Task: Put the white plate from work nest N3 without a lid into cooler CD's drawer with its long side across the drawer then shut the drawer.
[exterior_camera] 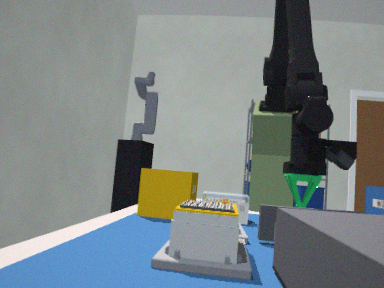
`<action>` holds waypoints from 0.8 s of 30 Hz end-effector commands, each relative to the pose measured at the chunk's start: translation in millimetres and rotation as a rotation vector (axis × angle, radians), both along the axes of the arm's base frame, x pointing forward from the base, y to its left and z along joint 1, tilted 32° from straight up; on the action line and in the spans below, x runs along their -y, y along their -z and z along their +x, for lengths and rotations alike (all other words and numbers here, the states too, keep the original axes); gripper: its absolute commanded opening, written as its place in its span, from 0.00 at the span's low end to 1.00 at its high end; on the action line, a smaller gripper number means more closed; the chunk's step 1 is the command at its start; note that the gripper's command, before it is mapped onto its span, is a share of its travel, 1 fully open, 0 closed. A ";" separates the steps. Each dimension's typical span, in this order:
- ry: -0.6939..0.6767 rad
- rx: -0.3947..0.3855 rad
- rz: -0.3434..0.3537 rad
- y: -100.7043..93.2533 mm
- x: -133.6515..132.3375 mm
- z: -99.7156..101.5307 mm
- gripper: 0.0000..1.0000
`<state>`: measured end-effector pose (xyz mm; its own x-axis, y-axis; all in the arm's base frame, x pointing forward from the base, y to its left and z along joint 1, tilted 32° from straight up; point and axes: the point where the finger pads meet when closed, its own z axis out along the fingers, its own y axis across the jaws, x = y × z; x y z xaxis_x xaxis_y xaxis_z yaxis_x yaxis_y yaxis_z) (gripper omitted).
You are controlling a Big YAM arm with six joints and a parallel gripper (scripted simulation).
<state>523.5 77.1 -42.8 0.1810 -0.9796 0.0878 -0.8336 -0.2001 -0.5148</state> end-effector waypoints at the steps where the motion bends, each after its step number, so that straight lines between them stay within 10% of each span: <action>1: -0.004 0.017 0.000 1.8 3.2 11.5 0.00; 24: -0.004 0.016 0.004 17.2 -1.7 19.9 0.00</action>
